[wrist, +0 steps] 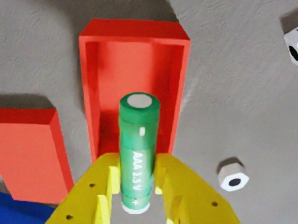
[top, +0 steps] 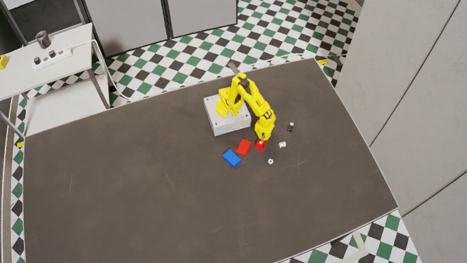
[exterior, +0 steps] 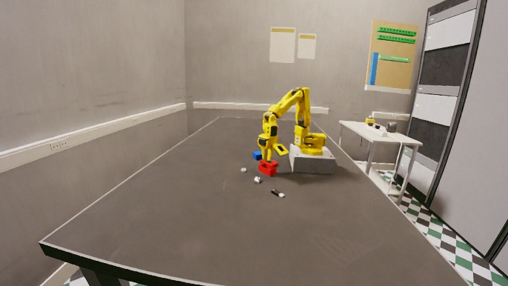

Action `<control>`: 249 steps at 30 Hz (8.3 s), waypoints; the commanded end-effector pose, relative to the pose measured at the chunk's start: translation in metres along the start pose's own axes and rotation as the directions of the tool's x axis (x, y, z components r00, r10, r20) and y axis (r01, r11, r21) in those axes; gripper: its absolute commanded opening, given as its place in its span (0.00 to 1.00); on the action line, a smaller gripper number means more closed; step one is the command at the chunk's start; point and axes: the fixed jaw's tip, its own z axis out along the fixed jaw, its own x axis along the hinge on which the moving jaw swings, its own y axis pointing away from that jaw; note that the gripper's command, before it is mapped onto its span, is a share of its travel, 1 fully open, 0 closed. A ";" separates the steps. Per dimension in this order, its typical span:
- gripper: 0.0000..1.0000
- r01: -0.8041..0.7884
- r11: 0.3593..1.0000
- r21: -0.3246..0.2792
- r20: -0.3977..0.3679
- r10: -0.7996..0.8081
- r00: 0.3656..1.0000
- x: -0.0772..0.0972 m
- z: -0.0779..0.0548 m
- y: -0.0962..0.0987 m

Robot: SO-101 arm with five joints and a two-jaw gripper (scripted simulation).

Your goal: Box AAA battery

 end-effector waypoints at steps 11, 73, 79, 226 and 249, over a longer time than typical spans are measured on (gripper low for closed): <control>0.03 -0.001 1.000 -0.010 0.005 0.001 1.000 -0.001 0.011 0.003; 0.03 -0.001 1.000 -0.010 0.005 0.001 1.000 -0.002 0.012 0.003; 0.03 -0.001 1.000 -0.010 0.005 0.001 1.000 -0.002 0.012 0.003; 0.03 -0.001 1.000 -0.010 0.005 0.001 1.000 -0.005 0.017 0.007; 0.03 -0.001 1.000 -0.010 0.005 0.001 1.000 -0.005 0.021 0.008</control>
